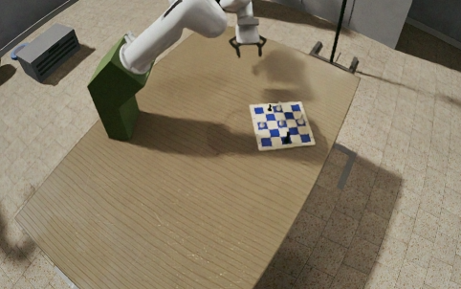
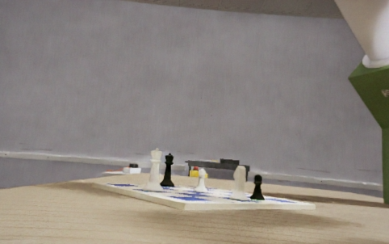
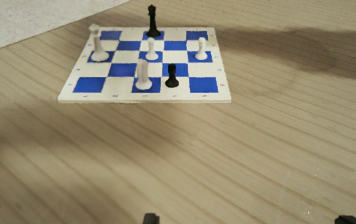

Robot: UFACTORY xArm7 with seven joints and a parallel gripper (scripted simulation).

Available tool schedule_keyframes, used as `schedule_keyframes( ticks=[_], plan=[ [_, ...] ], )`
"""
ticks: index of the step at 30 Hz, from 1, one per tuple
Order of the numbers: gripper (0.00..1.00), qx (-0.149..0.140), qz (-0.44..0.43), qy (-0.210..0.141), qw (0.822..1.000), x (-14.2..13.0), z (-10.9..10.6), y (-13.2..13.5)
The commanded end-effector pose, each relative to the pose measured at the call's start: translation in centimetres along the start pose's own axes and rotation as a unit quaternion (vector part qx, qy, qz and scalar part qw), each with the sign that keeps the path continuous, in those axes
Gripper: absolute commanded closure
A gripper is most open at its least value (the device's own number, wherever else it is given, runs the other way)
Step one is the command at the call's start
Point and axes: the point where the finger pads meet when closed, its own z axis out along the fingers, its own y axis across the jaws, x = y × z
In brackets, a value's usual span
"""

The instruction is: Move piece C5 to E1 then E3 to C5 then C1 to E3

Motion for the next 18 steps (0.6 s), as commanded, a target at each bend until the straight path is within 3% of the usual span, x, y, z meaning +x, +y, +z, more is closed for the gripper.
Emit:
schedule_keyframes(
  ticks=[1, 12, 18],
  plan=[
    [0.0, 0.001, 0.001, -0.002, 1.0, 0.0, -0.2, -0.1],
    [0.0, 0.001, 0.001, -0.002, 1.0, 0.1, -0.3, -0.1],
    [0.0, 0.001, 0.001, -0.002, 1.0, 1.8, -1.7, -0.1]
  ],
)
